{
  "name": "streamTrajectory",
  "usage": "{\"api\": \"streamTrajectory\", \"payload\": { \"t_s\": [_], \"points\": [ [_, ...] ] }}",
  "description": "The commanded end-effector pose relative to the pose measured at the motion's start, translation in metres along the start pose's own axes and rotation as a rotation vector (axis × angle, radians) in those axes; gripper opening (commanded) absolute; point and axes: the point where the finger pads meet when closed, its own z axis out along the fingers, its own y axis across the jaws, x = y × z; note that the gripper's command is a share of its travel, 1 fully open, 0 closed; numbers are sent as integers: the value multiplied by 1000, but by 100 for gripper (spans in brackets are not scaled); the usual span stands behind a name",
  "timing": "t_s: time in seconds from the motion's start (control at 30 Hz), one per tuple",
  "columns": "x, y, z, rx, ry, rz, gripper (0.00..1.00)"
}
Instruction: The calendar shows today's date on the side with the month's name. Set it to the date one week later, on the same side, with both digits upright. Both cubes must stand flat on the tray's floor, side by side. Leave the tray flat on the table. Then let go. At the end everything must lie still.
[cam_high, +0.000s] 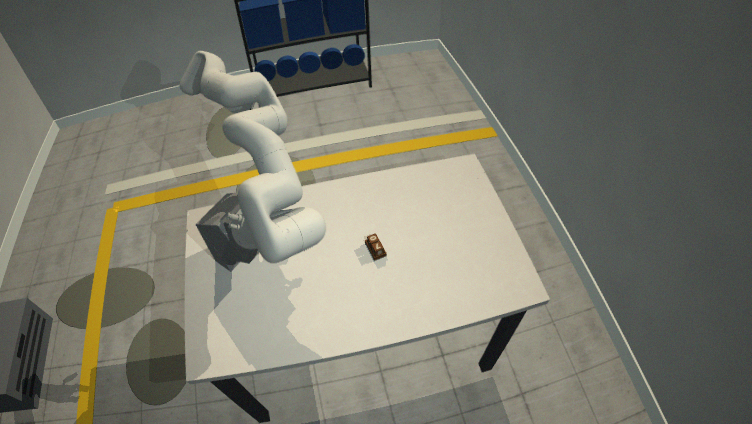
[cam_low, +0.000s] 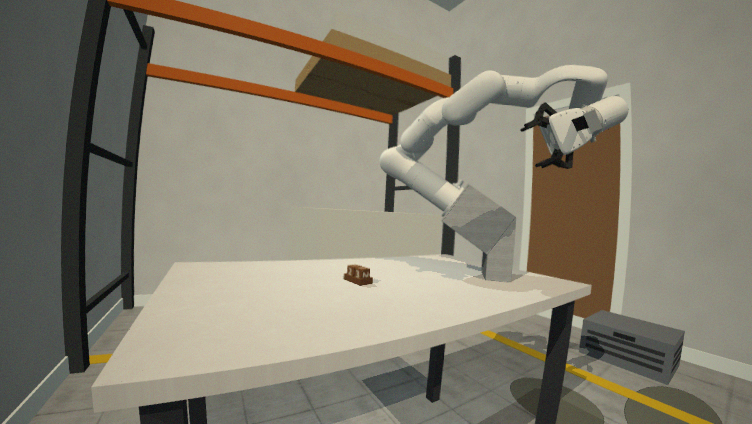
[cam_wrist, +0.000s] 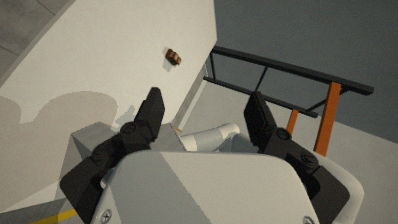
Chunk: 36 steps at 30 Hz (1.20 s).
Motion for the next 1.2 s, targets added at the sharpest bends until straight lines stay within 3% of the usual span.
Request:
{"api": "streamTrajectory", "payload": {
  "t_s": [0.0, 0.73, 1.0, 1.1, 1.17],
  "points": [
    [0, 2, -1, 4, 1, 3, 100],
    [7, 8, 5, 18, 0, -10, 100],
    [47, 49, 56, 119, -5, -99, 100],
    [47, 49, 56, 119, -5, -99, 100],
    [62, 66, 86, 168, -7, -142, 100]
  ]
}}
